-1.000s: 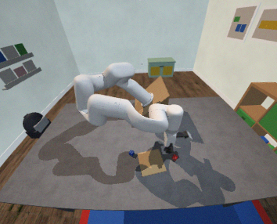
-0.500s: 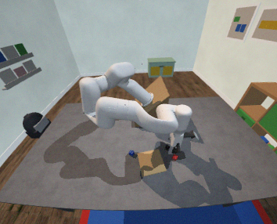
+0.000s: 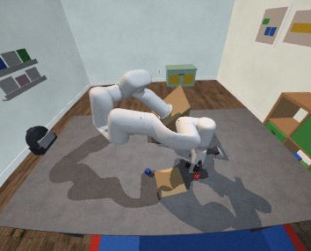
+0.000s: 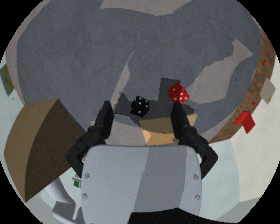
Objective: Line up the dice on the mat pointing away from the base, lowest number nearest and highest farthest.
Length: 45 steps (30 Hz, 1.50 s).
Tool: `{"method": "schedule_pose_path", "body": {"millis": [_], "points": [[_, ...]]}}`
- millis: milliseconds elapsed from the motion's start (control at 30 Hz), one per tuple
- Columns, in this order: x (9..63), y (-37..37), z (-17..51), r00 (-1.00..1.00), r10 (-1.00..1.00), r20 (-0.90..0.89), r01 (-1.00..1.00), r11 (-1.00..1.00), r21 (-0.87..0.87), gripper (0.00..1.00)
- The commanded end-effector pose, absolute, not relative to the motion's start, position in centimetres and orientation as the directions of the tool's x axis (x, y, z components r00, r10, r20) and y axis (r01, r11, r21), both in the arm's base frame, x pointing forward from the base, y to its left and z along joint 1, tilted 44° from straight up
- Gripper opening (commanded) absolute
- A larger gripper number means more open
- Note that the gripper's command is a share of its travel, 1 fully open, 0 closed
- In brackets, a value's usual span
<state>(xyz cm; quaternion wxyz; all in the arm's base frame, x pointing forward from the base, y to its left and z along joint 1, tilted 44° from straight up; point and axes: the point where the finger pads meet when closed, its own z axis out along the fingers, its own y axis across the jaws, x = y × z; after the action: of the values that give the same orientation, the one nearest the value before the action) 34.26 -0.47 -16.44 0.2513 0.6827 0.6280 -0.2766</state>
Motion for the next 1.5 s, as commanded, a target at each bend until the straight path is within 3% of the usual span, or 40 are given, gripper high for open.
{"method": "schedule_pose_path", "body": {"millis": [0, 767, 1467], "points": [[34.4, -0.3, -16.4, 0.058, 0.721, -0.691, 0.997, -0.083, -0.002, 1.00], [34.6, -0.2, -16.5, 0.058, 0.721, -0.691, 0.997, -0.083, -0.002, 1.00], [41.0, 1.5, -18.6, 0.058, 0.721, -0.691, 0.997, -0.083, -0.002, 1.00]]}}
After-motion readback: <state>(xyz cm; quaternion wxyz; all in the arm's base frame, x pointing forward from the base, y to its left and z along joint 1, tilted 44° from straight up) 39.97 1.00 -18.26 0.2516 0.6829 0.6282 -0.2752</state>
